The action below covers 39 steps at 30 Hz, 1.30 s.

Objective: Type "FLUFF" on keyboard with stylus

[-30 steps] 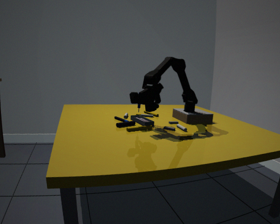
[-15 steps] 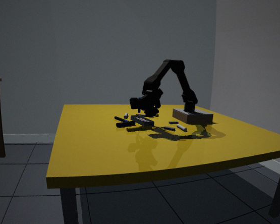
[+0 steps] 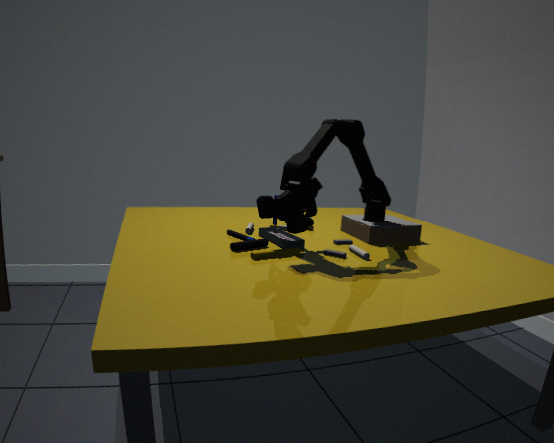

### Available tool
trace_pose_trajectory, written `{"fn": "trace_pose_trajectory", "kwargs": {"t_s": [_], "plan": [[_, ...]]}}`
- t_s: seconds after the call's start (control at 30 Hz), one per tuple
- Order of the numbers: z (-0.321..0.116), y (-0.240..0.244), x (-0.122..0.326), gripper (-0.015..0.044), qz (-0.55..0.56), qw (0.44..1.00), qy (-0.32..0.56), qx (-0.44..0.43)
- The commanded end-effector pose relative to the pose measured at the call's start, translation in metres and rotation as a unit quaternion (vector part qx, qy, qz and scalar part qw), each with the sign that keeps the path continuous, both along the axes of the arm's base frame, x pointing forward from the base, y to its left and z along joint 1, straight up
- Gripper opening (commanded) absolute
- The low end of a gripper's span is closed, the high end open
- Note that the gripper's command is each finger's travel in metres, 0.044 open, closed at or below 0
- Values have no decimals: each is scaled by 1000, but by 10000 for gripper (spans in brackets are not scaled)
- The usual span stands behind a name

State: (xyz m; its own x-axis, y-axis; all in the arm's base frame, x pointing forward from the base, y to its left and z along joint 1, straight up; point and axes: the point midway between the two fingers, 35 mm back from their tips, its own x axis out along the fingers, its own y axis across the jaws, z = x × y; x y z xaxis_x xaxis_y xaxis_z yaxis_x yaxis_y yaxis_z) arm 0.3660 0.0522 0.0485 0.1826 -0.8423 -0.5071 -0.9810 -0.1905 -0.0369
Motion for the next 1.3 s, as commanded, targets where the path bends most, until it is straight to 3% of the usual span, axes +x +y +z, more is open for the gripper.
{"fn": "trace_pose_trajectory", "kwargs": {"t_s": [0.0, 1.27], "plan": [[-1, -1, 0, 81, 3, 1000, 3, -3], [-16, 0, 0, 81, 3, 1000, 3, -3]]}}
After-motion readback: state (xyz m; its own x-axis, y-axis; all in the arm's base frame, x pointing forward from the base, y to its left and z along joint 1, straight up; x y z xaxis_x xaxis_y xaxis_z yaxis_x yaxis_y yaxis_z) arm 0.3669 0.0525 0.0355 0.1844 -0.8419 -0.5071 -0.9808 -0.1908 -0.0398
